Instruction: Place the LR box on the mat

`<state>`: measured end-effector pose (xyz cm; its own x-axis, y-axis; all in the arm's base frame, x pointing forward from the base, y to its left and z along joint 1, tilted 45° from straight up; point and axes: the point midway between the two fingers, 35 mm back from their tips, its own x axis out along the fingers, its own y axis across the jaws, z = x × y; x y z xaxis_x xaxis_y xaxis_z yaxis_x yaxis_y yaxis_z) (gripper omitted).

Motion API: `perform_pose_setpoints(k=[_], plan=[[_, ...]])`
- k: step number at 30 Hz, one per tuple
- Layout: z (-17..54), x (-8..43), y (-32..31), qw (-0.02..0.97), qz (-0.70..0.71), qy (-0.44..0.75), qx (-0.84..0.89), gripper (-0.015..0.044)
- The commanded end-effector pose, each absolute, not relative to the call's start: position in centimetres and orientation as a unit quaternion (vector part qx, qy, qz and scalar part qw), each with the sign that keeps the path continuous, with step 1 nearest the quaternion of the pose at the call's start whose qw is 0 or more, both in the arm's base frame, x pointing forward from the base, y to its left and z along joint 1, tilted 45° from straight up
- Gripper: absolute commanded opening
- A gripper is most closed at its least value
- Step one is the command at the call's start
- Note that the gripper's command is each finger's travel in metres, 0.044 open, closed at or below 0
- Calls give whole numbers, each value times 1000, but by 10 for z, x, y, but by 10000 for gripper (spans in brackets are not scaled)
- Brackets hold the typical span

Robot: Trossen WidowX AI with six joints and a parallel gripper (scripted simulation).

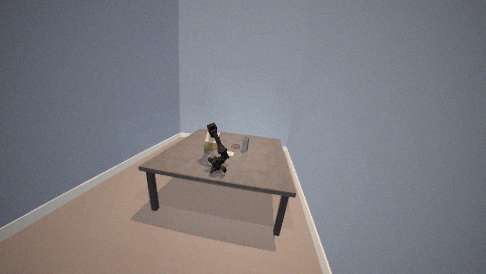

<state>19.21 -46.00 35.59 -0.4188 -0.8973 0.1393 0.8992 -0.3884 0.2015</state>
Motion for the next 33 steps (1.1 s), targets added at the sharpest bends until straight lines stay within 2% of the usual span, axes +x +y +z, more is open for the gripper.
perform_pose_setpoints(k=[1,19,33], plan=[[343,217,-448,568,-818,-94,-7,0],[284,319,-371,682,-730,17,-28,0],[240,377,-290,758,-643,94,-58,0]])
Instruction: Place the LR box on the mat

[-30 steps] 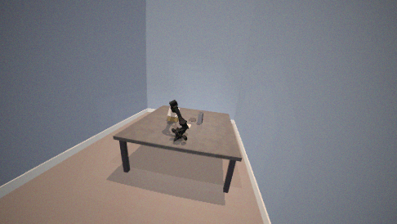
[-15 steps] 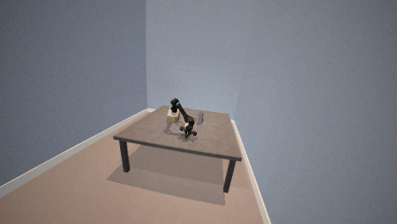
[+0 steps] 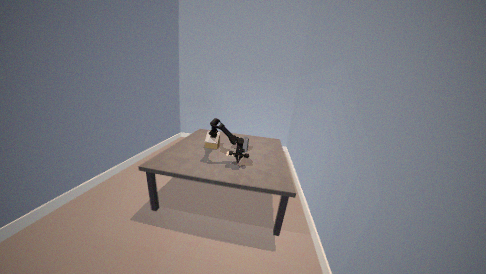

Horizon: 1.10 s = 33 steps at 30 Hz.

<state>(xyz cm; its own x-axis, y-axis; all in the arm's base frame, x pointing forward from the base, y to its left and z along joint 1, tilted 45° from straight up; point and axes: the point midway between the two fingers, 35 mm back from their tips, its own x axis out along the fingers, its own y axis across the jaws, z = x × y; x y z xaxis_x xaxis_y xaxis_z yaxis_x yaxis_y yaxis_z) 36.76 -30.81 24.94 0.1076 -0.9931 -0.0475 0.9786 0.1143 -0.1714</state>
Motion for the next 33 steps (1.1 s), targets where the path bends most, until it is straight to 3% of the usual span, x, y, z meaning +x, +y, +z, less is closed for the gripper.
perform_pose_setpoints(k=[1,17,33], plan=[[236,380,-284,763,-636,99,-61,0],[186,413,-182,827,-521,177,-114,0],[138,412,-81,867,-396,242,-182,0]])
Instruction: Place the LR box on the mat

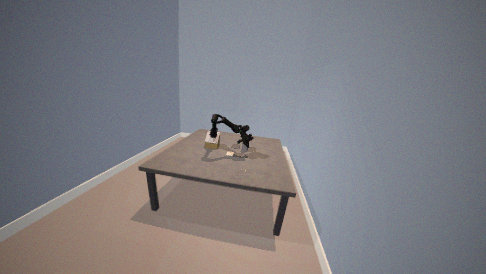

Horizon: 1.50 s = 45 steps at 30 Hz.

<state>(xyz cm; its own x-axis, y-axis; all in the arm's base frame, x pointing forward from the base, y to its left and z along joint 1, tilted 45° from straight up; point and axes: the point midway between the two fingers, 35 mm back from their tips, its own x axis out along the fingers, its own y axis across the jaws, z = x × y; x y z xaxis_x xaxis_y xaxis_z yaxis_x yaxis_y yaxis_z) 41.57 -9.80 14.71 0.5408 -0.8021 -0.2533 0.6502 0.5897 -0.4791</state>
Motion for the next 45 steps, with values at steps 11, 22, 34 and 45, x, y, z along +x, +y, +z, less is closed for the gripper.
perform_pose_setpoints(k=[11,22,34,45], plan=[[107,394,-18,879,-307,277,-237,0],[78,364,35,879,-218,304,-296,0],[57,335,68,870,-150,319,-345,0],[28,339,42,870,-150,320,-344,0]])
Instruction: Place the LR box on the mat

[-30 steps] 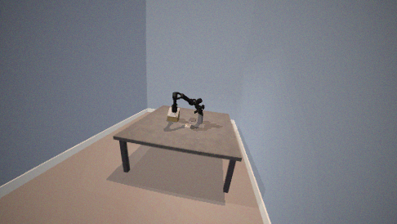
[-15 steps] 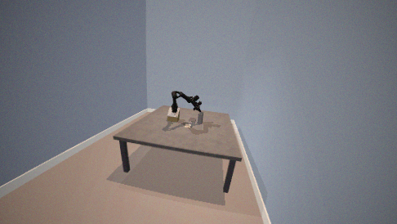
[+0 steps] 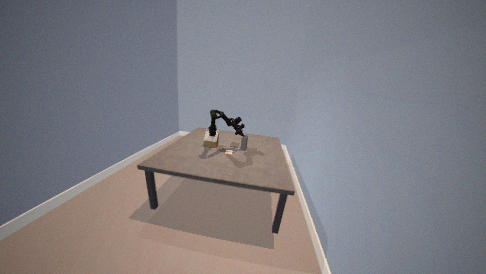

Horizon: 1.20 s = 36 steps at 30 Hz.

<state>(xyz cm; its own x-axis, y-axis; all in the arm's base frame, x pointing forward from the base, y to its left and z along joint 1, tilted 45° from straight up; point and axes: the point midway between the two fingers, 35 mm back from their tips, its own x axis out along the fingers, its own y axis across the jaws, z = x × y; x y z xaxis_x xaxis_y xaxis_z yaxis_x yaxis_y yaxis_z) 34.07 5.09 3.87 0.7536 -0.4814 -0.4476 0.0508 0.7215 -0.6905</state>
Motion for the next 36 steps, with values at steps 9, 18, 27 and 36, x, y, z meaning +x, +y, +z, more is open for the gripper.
perform_pose_setpoints(k=[9,18,27,36], plan=[[16,339,28,870,-151,319,-346,0],[12,339,24,869,-151,319,-346,0],[12,337,24,869,-151,319,-346,0],[12,333,24,869,-151,319,-346,0]])
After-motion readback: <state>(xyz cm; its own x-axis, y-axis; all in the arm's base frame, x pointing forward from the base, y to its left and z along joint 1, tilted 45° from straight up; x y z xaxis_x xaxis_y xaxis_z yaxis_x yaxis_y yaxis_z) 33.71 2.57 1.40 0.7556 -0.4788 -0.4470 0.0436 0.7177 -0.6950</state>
